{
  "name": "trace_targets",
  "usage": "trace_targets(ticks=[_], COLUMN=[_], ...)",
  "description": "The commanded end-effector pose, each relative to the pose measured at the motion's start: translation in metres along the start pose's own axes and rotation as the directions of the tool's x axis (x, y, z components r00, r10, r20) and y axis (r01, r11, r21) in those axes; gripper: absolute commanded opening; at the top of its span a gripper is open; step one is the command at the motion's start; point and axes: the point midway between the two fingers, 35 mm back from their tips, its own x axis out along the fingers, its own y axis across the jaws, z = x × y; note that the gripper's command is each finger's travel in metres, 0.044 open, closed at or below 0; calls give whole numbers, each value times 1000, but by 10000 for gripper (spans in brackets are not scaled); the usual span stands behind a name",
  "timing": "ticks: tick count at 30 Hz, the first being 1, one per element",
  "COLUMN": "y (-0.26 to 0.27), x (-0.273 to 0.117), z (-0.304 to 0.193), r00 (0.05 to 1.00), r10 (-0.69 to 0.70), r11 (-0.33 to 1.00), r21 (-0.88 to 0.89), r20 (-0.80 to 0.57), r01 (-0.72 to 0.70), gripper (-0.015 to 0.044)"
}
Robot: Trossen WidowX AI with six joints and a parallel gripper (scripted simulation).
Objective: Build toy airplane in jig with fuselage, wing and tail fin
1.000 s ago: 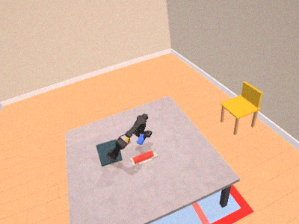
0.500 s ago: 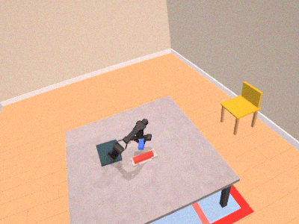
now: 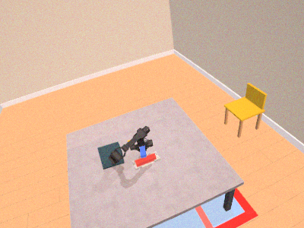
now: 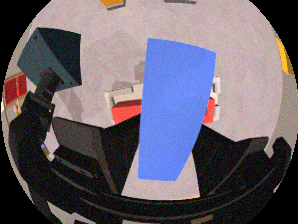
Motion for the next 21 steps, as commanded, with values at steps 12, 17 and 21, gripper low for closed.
trace_targets(ticks=[12,17,21], y=[19,19,19], x=[13,13,13], z=[-32,-32,-32], r00=[1000,1000,1000], r10=[-6,-6,-6], r11=[975,975,975], r21=[-220,-220,-220], r20=[-11,-11,-11], r01=[3,3,3], gripper=[26,157,197])
